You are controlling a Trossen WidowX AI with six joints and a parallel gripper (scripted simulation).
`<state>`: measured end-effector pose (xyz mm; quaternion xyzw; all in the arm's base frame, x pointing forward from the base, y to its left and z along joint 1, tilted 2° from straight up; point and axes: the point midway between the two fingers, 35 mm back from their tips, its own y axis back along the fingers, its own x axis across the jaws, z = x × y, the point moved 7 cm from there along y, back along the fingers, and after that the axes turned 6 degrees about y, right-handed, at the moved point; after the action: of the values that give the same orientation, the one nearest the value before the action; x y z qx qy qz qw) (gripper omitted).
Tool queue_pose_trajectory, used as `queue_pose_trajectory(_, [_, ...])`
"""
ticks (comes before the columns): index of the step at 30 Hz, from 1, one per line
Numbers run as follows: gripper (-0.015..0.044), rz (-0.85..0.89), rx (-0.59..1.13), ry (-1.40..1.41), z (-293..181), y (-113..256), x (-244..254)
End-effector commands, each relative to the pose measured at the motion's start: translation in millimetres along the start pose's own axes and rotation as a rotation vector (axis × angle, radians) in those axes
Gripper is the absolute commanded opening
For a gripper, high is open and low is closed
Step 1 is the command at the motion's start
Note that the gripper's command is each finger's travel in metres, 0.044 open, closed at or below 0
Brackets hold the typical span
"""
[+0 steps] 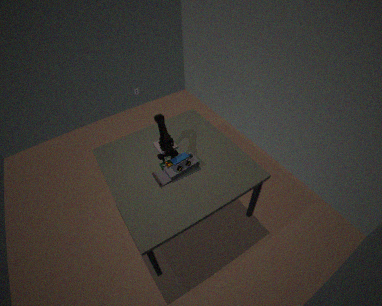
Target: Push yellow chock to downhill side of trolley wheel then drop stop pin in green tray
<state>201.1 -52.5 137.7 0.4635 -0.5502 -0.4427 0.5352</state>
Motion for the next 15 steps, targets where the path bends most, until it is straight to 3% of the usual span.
queue_pose_trajectory(1, [0.0419,0.006,0.003,-0.007,0.4,12.6,2.1])
queue_pose_trajectory(2, [0.044,0.006,0.003,-0.007,0.6,16.5,2.6])
queue_pose_trajectory(15, [0.044,0.006,0.003,-0.007,2.4,56.1,9.4])
